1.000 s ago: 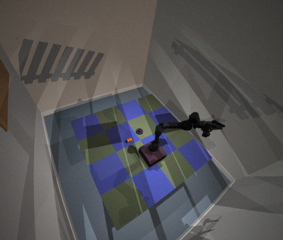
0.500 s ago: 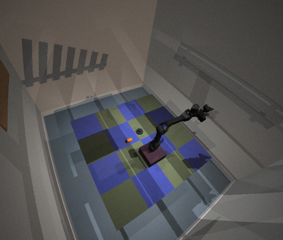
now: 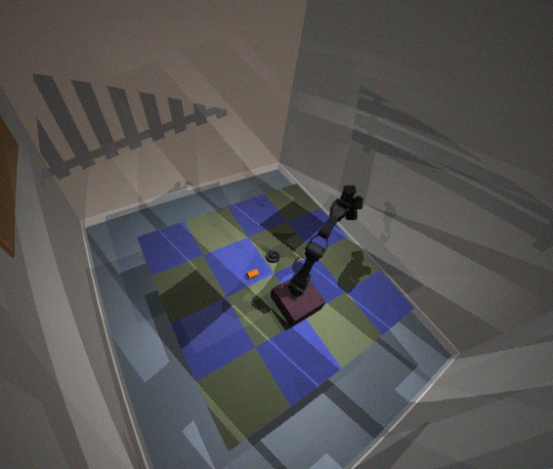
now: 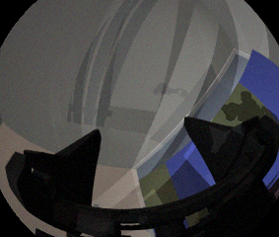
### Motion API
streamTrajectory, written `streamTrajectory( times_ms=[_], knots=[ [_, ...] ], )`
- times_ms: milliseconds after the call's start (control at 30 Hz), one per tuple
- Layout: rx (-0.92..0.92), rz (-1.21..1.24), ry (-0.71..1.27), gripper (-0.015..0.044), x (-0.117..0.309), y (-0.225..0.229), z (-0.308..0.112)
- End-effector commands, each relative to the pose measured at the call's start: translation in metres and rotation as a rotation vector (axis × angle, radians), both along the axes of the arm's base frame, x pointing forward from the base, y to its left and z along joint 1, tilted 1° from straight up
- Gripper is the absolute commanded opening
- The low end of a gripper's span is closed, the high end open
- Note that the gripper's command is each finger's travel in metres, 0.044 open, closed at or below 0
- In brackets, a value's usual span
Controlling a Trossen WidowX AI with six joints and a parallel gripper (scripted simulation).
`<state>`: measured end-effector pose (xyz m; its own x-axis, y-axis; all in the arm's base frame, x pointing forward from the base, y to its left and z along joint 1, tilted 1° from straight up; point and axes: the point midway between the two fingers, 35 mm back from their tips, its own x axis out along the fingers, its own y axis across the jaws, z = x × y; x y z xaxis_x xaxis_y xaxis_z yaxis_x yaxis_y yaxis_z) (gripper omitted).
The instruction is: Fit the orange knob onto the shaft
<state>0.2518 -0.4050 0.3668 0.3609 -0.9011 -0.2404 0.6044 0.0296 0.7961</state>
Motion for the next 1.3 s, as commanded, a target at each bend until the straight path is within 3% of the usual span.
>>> streamTrajectory(
  times_ms=[0, 300, 600, 767, 967, 1200, 1267],
  knots=[
    [0.02, 0.194, 0.203, 0.044, 0.054, 0.039, -0.036],
    [-0.017, 0.731, 0.676, 0.044, 0.154, 0.18, -0.128],
    [-0.204, 1.29, 1.119, 0.044, 0.175, 0.34, -0.209],
    [-0.443, 1.68, 1.412, 0.044, 0.15, 0.434, -0.257],
    [-0.853, 2.169, 1.732, 0.044, 0.085, 0.53, -0.307],
    [-1.481, 2.691, 1.993, 0.044, -0.013, 0.595, -0.348],
    [-1.537, 2.728, 2.007, 0.044, -0.021, 0.596, -0.351]
  ],
)
